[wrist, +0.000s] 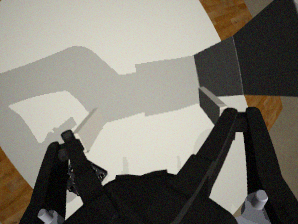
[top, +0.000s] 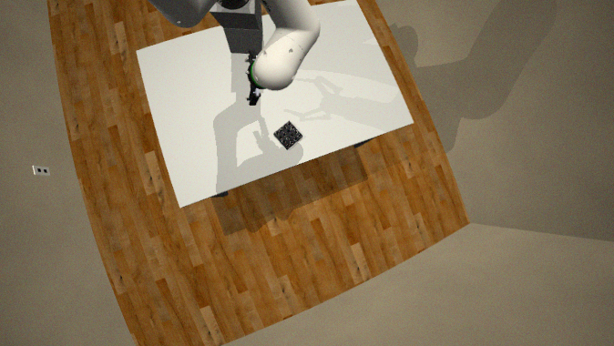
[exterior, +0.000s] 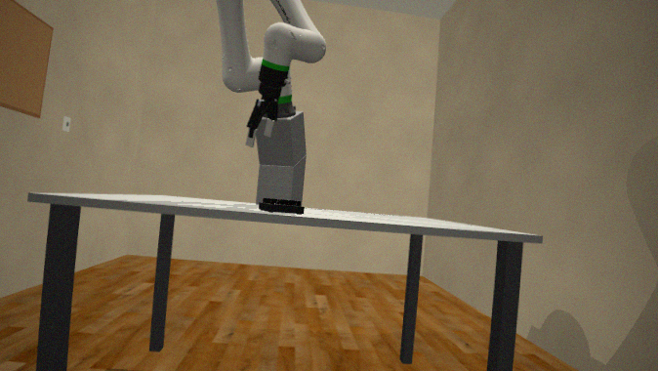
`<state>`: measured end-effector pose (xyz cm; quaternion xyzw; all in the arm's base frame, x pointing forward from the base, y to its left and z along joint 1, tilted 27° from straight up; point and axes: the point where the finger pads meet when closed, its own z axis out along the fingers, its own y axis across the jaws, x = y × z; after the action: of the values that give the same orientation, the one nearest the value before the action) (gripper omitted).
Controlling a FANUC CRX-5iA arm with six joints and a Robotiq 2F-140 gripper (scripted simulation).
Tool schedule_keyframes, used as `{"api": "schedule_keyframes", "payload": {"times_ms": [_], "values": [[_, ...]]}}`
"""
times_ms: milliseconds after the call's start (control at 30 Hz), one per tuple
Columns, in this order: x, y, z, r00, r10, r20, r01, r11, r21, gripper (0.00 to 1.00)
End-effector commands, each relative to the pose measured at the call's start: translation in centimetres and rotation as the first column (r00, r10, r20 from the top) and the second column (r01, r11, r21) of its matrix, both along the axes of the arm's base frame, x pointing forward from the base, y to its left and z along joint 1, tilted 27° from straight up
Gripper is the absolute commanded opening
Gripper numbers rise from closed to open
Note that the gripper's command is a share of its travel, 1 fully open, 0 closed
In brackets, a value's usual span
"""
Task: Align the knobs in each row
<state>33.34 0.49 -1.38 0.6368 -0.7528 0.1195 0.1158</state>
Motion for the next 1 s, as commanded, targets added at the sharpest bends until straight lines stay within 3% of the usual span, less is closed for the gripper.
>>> {"api": "schedule_keyframes", "payload": {"times_ms": [0,200,400,500,533,700,967], "values": [[0.2,0.0,0.0,1.000,0.008,0.002,-0.008,1.000,-0.001,1.00],[5.2,-1.1,0.5,0.972,0.233,0.028,-0.232,0.971,-0.053,1.00],[9.5,-1.5,0.9,0.896,0.444,0.023,-0.439,0.892,-0.108,1.00],[10.2,-1.4,1.0,0.879,0.477,0.019,-0.472,0.874,-0.116,1.00],[12.0,-1.3,1.2,0.823,0.568,0.004,-0.562,0.815,-0.140,1.00],[14.6,-0.9,1.3,0.719,0.694,-0.029,-0.688,0.705,-0.171,1.00],[18.3,0.6,1.1,0.485,0.867,-0.114,-0.866,0.458,-0.200,1.00]]}}
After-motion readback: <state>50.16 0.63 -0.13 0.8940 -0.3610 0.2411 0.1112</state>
